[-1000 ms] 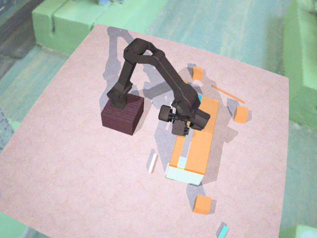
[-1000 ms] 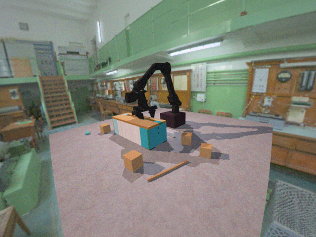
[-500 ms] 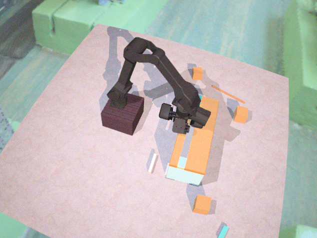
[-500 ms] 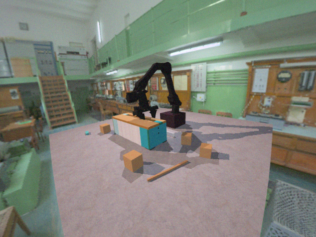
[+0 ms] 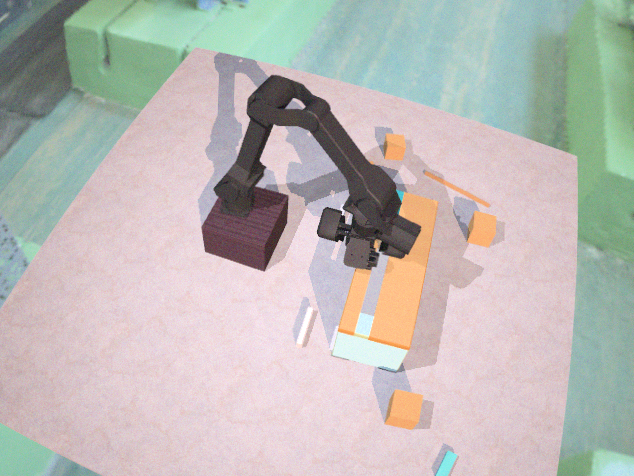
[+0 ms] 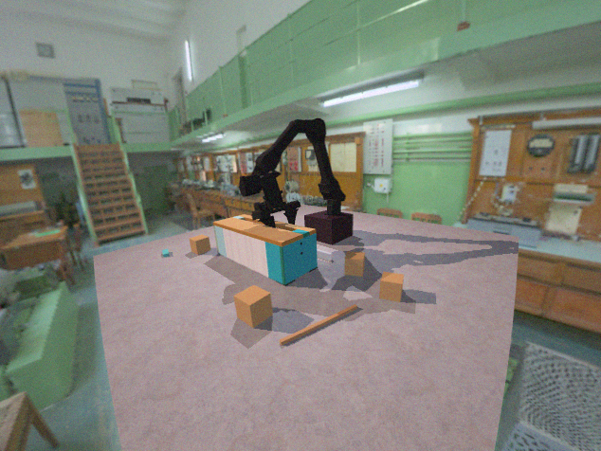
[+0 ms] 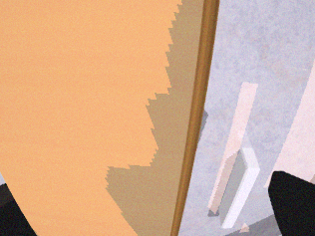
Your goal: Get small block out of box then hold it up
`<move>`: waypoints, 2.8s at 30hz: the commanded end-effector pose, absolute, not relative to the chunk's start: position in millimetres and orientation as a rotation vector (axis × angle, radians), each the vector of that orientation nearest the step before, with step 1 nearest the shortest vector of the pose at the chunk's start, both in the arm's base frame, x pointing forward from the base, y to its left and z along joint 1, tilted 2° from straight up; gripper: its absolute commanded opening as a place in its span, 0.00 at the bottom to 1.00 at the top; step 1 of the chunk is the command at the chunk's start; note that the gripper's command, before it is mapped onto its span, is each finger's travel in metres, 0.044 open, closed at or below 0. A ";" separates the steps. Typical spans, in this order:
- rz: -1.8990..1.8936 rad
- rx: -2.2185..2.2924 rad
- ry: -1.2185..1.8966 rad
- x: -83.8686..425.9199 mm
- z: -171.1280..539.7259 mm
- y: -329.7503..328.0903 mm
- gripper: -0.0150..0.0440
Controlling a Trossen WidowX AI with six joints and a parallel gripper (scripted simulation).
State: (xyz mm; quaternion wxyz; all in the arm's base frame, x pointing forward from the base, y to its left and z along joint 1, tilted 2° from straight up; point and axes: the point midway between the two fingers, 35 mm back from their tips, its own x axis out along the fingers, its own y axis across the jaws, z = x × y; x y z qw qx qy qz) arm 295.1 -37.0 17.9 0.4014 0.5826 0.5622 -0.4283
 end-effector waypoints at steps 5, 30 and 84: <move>-1.078 1.476 1.422 295.9 18.1 -28.2 0.93; -1.077 1.478 1.424 297.1 17.8 -2.9 0.93; -1.075 1.477 1.440 298.5 75.0 44.2 0.93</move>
